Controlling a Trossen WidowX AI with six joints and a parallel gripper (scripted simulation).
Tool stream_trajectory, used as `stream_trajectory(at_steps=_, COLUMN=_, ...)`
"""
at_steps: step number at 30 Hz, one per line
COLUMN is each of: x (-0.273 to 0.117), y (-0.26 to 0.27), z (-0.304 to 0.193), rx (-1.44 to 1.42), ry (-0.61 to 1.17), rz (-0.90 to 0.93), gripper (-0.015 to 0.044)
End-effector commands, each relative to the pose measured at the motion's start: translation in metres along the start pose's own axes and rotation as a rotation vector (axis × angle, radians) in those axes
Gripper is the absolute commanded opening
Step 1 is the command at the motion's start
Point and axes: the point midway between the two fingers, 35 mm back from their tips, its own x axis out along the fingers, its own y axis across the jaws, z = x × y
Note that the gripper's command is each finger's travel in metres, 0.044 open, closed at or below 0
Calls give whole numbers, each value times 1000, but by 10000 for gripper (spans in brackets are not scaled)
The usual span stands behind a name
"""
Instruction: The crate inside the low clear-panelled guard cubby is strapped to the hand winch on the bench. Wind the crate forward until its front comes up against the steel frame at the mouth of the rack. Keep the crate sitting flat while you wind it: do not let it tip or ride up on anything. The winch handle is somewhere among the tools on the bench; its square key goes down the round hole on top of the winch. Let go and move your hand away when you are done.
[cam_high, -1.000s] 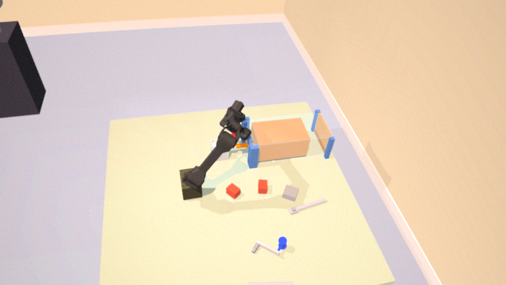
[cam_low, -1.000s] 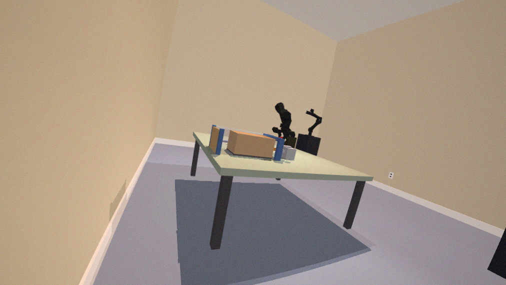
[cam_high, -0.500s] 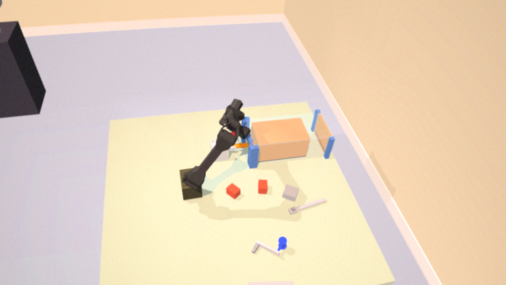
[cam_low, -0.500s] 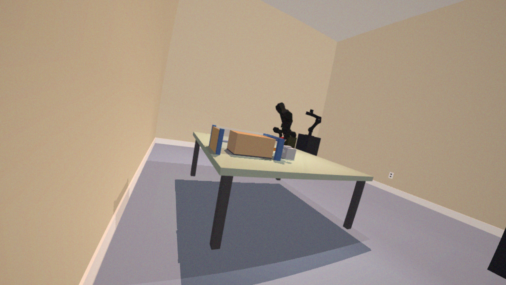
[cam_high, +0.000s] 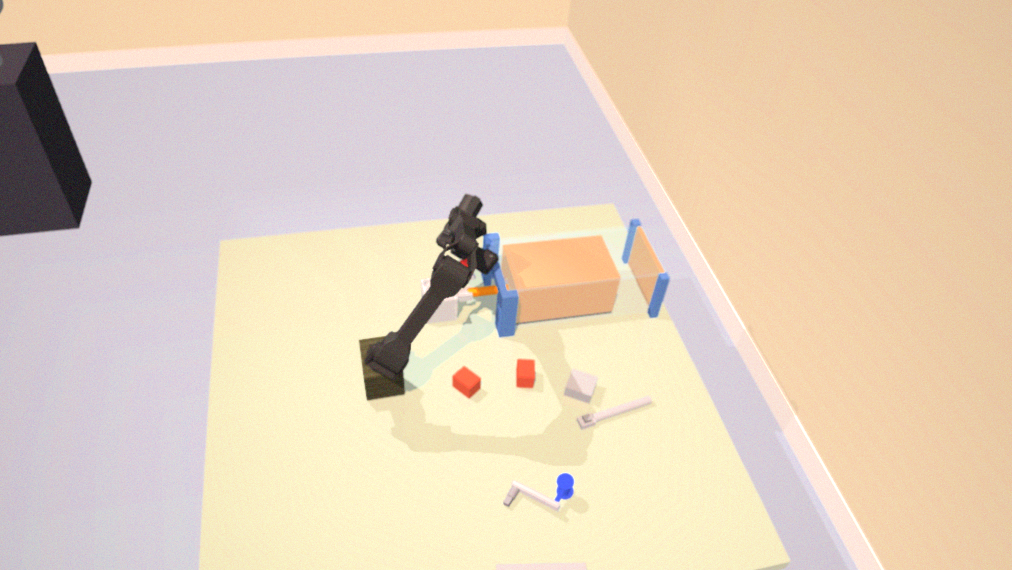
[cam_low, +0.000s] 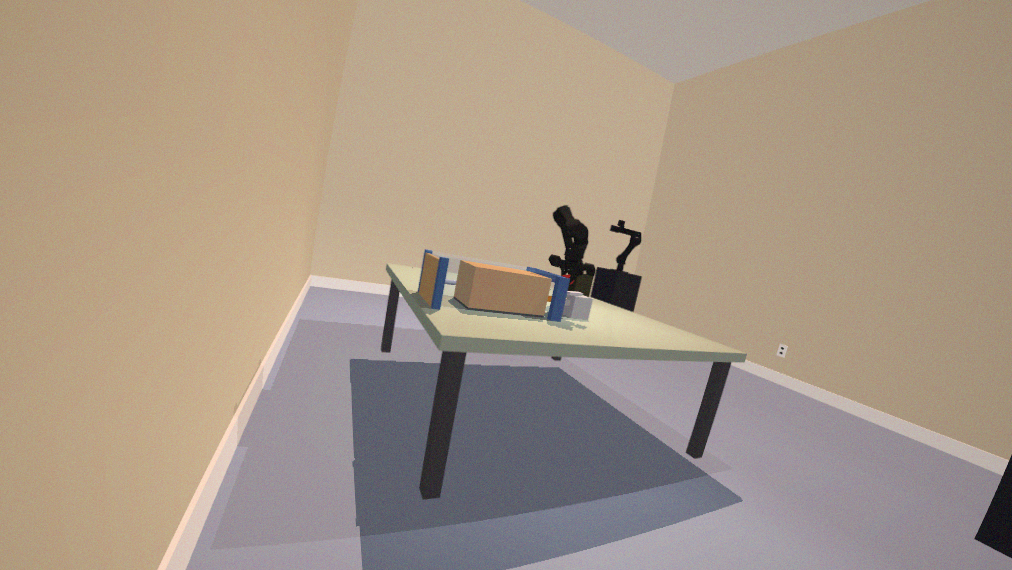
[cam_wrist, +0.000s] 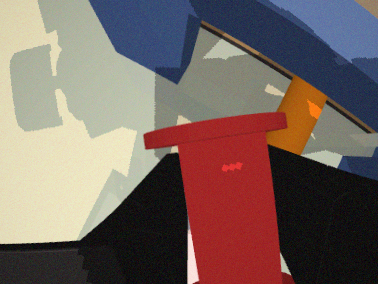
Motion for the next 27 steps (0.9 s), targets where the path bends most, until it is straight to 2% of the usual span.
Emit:
stream_trajectory(at_steps=1, x=-1, y=23, z=2, rx=-9, ry=-11, rz=41, gripper=0)
stream_trajectory(at_steps=27, x=-3, y=49, z=1, rx=-9, ry=-12, rz=43, gripper=0)
